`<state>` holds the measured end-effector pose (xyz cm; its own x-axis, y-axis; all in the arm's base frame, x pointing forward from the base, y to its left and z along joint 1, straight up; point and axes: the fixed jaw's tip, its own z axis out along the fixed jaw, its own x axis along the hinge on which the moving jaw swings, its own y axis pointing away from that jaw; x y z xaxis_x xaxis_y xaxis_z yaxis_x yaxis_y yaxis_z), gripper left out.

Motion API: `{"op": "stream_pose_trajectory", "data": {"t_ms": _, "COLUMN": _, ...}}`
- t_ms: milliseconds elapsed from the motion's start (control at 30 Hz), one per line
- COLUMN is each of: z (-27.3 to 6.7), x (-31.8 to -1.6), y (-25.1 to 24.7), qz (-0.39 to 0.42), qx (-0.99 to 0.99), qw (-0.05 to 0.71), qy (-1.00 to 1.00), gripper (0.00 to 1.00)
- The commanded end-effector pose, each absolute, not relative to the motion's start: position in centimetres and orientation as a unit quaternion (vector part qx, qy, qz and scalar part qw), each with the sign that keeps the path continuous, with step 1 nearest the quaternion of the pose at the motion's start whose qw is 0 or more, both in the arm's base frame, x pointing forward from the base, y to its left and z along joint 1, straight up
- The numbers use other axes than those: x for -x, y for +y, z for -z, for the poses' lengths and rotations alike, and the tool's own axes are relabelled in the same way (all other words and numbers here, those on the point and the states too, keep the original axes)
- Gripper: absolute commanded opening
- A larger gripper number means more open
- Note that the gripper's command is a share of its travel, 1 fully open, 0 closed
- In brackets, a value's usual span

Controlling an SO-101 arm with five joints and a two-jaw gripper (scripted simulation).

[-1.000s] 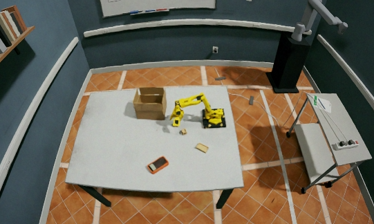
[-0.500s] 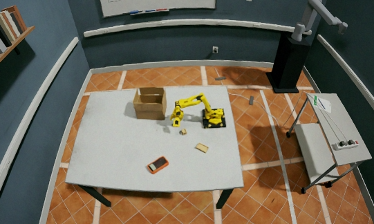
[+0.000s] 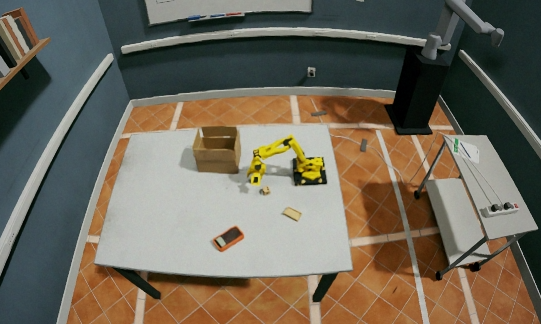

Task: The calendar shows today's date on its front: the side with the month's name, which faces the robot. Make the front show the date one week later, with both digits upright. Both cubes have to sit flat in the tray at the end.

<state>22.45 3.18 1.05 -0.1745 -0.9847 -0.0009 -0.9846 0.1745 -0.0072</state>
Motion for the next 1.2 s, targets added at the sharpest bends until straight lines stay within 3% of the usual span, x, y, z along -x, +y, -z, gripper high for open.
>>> {"op": "stream_pose_trajectory", "data": {"t_ms": 0, "z": 0.01, "x": -22.15, "y": 3.4, "qz": -0.003, "qx": 0.649, "qw": -0.005, "qy": 0.76, "gripper": 0.35}}
{"op": "stream_pose_trajectory", "data": {"t_ms": 1167, "z": 0.97, "x": -22.28, "y": 3.35, "qz": -0.003, "qx": 0.649, "qw": -0.005, "qy": 0.76, "gripper": 0.32}}
